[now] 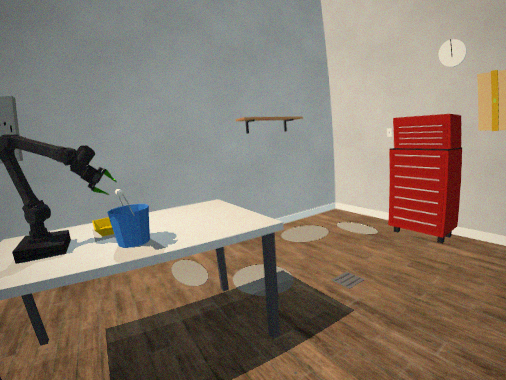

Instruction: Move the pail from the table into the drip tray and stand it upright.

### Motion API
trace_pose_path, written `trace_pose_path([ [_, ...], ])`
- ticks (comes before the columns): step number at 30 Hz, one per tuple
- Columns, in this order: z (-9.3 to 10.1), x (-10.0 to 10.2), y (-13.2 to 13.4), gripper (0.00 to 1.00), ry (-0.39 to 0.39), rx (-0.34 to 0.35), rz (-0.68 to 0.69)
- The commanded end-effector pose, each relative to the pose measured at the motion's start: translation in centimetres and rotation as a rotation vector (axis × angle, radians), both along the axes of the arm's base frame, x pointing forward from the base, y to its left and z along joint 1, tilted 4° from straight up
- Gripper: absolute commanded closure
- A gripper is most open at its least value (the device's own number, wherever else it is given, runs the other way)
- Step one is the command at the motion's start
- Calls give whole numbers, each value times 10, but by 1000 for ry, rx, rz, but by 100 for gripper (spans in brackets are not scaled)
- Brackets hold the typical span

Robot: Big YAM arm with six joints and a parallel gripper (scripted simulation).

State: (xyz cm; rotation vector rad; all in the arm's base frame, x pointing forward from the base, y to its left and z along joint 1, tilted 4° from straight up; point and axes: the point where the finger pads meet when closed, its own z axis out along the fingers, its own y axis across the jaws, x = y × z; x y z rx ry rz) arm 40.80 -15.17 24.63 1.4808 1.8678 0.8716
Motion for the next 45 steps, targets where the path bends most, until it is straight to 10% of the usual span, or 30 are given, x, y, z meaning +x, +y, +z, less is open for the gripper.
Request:
trace_pose_path([
  [1,11,3,5,31,-40,-25,8],
  [45,-31,45,11,31,-17,-7,7],
])
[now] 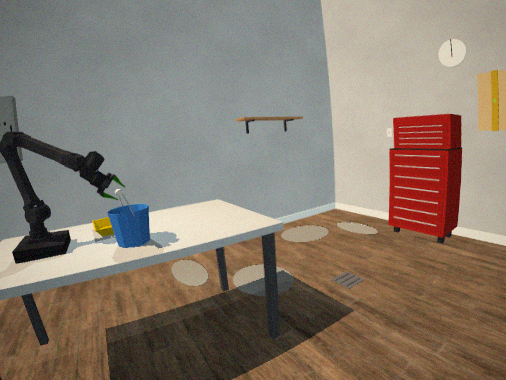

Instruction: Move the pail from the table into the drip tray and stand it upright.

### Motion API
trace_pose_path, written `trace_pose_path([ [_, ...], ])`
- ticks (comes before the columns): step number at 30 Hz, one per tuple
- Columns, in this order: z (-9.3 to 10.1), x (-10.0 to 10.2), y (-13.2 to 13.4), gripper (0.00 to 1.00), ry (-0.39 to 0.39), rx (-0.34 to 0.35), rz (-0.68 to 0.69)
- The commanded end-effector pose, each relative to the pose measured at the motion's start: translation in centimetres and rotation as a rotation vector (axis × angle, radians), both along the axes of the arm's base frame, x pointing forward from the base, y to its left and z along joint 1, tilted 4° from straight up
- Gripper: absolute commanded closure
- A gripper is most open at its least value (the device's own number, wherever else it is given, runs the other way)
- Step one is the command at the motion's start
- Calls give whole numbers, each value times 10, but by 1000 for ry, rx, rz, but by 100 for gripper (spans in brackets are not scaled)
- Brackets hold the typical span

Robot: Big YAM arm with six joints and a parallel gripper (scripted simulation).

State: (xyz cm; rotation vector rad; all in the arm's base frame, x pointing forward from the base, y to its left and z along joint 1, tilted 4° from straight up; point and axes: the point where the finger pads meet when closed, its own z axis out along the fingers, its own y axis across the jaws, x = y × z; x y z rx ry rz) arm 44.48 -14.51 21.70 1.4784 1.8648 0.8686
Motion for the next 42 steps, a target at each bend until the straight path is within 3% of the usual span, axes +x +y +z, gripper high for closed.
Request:
trace_pose_path([
  [1,-2,8,4,31,-15,-4,9],
  [19,-2,8,5,31,-18,-8,11],
  [20,-2,8,5,63,-18,-8,11],
  [42,-2,8,5,63,-18,-8,11],
])
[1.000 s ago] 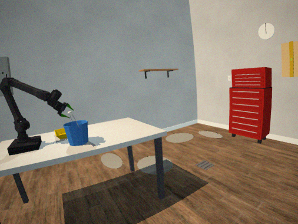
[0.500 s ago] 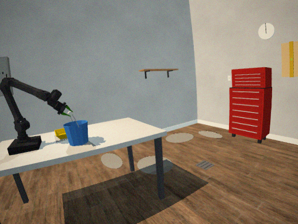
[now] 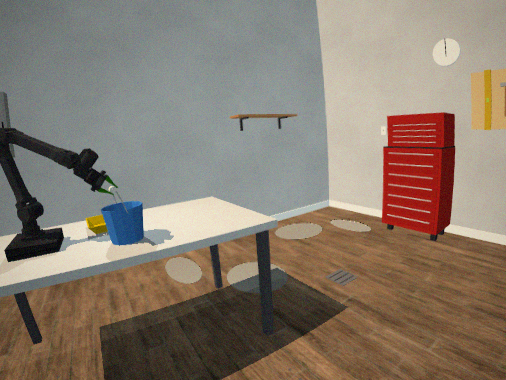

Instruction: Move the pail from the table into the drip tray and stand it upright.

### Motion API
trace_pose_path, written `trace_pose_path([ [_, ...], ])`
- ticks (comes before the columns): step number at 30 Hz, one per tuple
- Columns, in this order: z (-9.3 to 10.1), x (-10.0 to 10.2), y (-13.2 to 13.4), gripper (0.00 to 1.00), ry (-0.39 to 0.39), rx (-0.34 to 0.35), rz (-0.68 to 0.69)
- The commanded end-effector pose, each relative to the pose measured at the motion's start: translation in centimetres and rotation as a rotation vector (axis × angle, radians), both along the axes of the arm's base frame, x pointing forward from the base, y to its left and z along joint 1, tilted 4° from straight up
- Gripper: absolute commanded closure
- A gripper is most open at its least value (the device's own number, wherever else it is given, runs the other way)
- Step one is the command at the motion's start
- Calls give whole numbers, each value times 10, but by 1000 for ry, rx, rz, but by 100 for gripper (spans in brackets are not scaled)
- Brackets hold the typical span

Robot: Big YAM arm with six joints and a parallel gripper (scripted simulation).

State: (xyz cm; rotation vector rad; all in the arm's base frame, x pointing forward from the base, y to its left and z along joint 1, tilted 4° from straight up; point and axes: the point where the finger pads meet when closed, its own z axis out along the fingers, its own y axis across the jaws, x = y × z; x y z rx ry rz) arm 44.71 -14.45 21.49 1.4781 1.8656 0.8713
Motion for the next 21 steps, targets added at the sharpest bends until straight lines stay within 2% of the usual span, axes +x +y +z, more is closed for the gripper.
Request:
trace_pose_path([
  [1,-1,7,4,63,-14,-6,7],
  [4,0,10,5,63,-14,-6,7],
  [7,33,27,-2,63,-69,-33,7],
  [11,34,29,-2,63,-71,-36,9],
  [12,22,16,-1,63,-45,-27,4],
  [21,22,16,-1,63,-45,-27,4],
])
